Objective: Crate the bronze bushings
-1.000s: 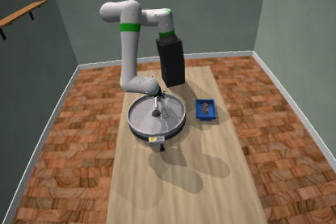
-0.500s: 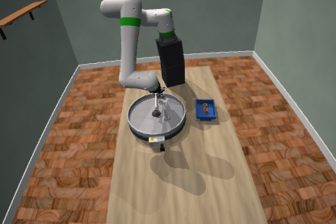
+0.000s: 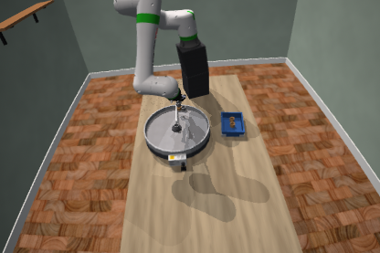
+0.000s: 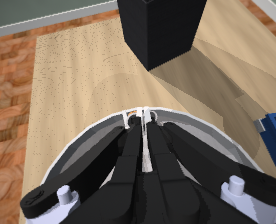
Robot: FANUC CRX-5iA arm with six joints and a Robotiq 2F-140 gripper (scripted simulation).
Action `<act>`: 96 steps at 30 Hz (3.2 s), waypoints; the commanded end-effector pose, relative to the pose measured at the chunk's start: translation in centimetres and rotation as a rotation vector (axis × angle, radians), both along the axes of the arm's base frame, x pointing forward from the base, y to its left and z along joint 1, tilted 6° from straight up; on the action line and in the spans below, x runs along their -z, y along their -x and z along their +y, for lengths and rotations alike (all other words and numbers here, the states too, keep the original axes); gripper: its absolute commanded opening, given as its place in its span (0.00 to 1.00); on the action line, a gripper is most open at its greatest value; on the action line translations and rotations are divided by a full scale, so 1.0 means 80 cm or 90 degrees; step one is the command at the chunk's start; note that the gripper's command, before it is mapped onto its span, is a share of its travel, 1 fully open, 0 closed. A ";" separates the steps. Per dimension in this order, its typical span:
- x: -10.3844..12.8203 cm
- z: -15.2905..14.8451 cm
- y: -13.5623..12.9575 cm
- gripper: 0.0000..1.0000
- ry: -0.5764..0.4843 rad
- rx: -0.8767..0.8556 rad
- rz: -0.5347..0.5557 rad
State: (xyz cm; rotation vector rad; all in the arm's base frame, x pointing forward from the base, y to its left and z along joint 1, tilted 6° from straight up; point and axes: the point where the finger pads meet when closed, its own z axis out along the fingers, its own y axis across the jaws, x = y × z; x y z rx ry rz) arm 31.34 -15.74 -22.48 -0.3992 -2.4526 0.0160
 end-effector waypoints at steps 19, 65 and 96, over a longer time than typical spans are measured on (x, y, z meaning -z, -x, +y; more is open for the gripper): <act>0.000 0.000 0.000 0.00 0.000 0.000 0.000; -0.008 -0.040 -0.193 0.00 0.000 0.000 0.000; -0.003 -0.041 -0.193 0.00 0.000 0.000 0.000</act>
